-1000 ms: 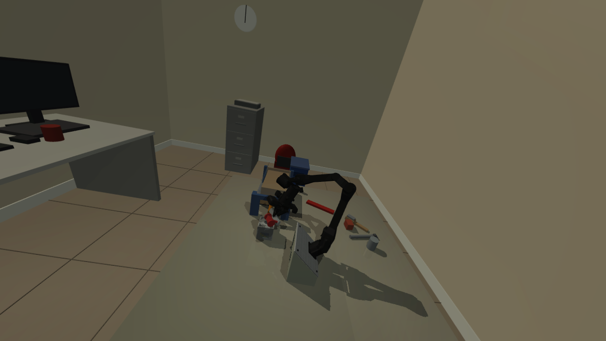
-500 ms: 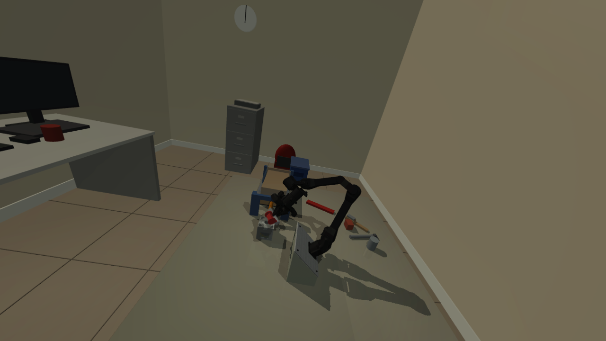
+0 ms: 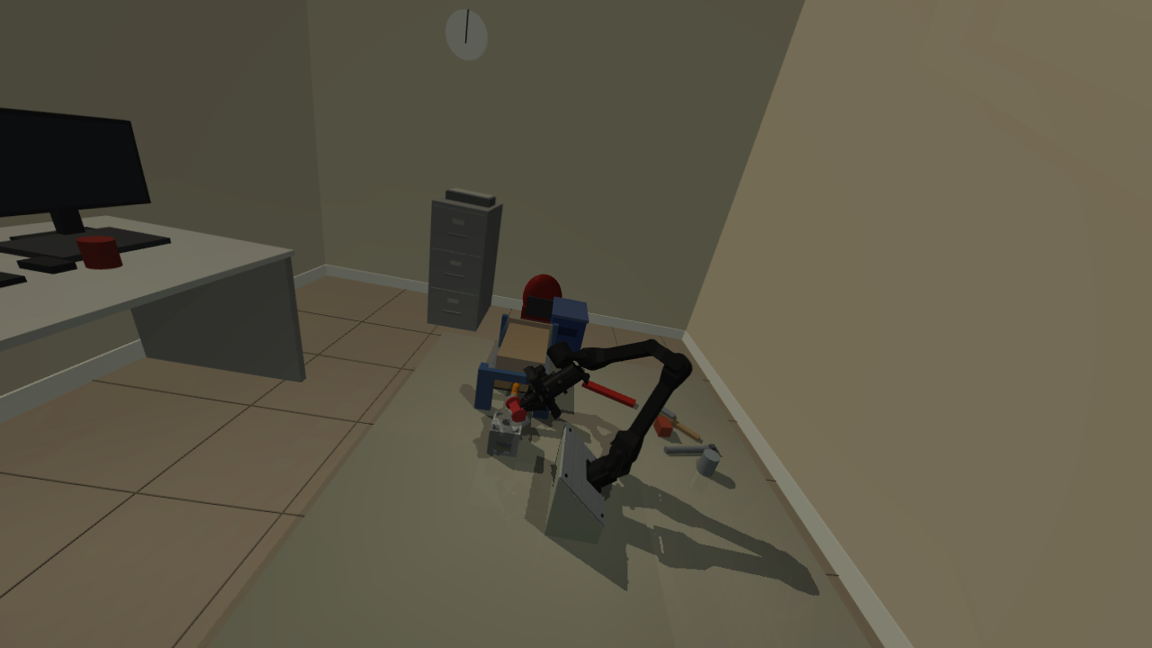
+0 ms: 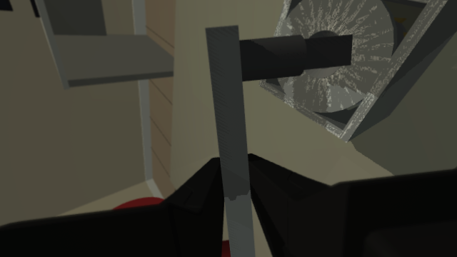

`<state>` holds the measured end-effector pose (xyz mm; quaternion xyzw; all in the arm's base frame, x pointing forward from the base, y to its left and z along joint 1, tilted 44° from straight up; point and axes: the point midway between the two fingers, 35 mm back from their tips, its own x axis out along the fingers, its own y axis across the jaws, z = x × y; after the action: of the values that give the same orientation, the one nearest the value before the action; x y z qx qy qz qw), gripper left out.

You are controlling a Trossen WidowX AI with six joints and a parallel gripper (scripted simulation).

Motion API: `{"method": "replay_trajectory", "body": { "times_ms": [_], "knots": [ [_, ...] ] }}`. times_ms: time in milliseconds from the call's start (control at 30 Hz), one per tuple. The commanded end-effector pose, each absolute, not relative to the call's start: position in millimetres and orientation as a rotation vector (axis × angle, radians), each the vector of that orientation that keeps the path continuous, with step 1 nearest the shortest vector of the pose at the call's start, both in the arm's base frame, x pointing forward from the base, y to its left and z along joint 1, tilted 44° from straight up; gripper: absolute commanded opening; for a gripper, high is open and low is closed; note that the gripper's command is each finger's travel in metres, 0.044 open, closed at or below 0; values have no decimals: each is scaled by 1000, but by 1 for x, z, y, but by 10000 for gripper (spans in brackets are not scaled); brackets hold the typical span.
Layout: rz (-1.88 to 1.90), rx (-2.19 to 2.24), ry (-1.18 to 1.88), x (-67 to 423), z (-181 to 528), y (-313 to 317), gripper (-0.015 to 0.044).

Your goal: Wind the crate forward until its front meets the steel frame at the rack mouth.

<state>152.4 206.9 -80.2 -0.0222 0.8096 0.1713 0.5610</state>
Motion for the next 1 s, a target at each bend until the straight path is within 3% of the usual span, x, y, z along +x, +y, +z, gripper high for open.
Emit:
{"method": "replay_trajectory", "body": {
  "times_ms": [0,967],
  "knots": [
    [471,22,1904,152,-78,209,0],
    [775,474,1885,152,-78,207,0]
  ]
}}
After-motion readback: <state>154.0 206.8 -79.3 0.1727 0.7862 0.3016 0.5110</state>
